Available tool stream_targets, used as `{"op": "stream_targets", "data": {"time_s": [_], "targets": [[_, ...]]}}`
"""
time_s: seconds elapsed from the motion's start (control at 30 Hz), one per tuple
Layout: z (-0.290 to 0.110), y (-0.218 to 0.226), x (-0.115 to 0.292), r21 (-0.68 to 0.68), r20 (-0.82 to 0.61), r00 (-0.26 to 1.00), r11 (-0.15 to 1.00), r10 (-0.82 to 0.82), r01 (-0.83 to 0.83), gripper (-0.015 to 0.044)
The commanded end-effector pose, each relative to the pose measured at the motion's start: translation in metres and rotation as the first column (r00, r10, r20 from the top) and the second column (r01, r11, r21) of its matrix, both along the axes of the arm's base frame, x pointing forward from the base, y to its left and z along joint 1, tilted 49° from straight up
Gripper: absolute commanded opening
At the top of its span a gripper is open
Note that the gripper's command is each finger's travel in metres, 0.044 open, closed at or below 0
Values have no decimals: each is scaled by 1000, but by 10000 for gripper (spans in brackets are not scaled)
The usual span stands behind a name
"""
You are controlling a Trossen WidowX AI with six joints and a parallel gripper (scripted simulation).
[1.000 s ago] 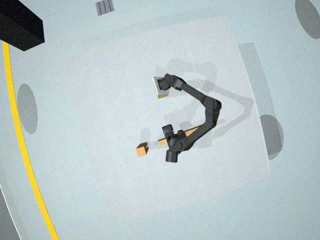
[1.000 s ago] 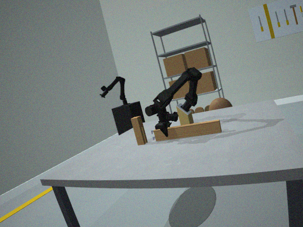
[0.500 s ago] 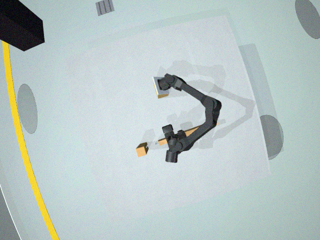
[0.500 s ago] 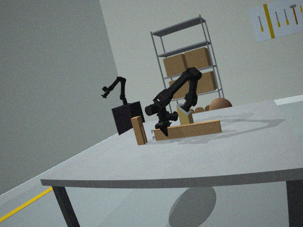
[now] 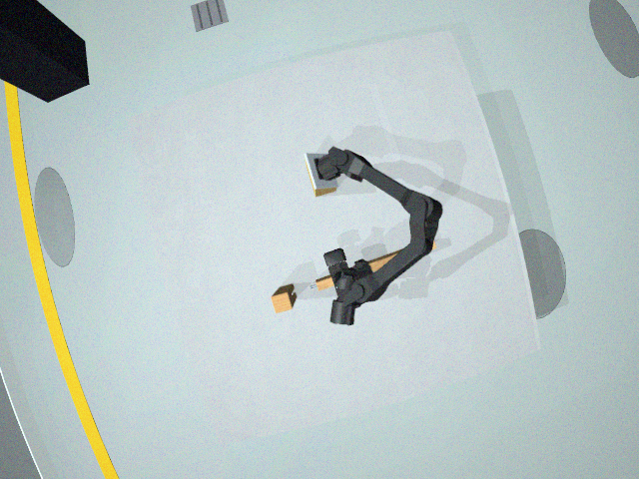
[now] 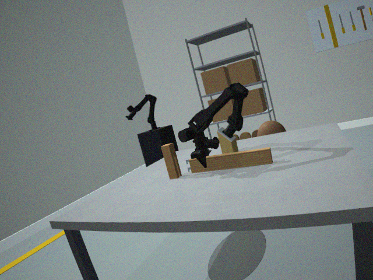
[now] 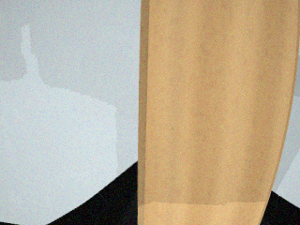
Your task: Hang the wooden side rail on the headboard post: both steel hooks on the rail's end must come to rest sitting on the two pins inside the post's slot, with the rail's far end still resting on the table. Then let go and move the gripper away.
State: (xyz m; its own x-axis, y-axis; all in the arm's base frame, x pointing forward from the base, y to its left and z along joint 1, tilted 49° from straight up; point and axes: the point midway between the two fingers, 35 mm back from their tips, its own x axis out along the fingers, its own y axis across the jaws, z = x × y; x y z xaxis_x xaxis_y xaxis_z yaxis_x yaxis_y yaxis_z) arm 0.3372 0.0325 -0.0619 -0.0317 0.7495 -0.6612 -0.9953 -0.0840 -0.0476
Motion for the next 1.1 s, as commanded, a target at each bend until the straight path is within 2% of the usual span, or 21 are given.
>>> {"op": "stream_targets", "data": {"time_s": [0.0, 1.07], "targets": [[3, -5, 3, -1, 13, 1000, 1000, -5, 5, 0], [6, -9, 3, -1, 13, 1000, 1000, -5, 5, 0]]}}
